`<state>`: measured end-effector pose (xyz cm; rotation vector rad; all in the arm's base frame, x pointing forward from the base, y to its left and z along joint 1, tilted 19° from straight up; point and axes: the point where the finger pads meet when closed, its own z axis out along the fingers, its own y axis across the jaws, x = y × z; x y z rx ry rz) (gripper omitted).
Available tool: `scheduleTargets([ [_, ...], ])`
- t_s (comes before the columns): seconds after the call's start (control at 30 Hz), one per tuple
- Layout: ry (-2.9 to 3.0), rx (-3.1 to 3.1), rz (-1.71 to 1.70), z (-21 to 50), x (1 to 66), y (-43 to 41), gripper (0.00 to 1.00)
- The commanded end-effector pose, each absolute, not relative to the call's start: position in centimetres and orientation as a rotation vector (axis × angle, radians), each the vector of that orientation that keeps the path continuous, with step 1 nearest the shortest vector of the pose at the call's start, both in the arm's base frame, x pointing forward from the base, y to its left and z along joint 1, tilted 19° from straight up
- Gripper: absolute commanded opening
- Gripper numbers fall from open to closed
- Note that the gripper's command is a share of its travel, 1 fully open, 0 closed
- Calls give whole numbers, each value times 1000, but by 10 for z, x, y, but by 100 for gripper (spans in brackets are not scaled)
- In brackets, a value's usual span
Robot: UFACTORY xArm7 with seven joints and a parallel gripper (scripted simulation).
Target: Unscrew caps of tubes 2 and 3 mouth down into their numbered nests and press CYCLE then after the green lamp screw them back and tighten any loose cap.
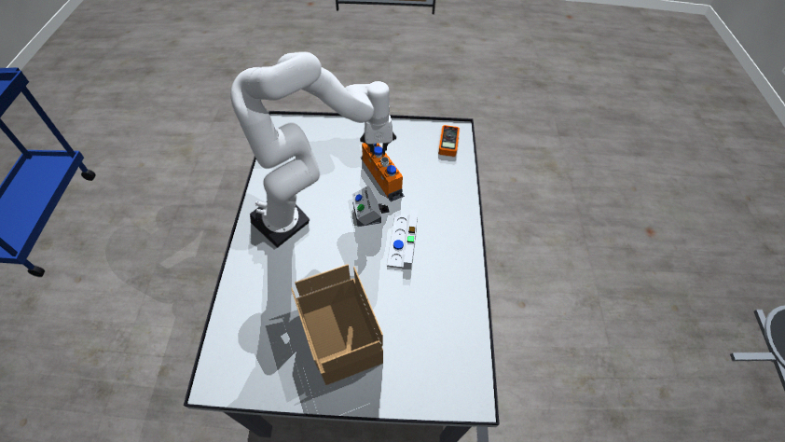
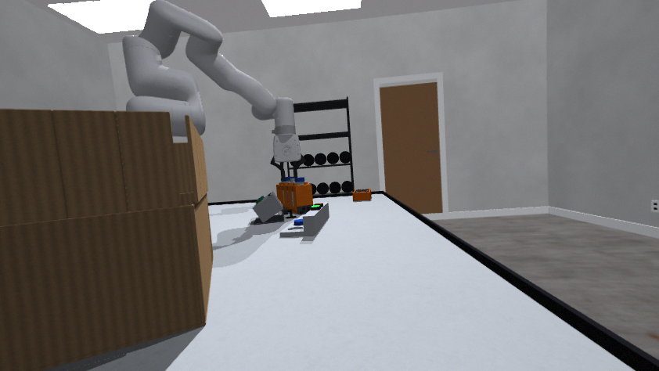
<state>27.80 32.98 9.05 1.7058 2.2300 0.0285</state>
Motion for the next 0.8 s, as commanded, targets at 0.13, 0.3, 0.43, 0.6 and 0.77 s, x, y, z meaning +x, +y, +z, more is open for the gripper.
scheduleTargets([
  [0.13, 2219, 1718, 35, 92, 279, 331, 46],
  [0.3, 2219, 1718, 35, 92, 279, 331, 46],
  [0.43, 2286, 1628, 16, 93, 278, 331, 46],
  [0.6, 2437, 1392, -32, 93, 278, 331, 46],
  [0.77, 2567, 1143, -79, 92, 278, 331, 46],
])
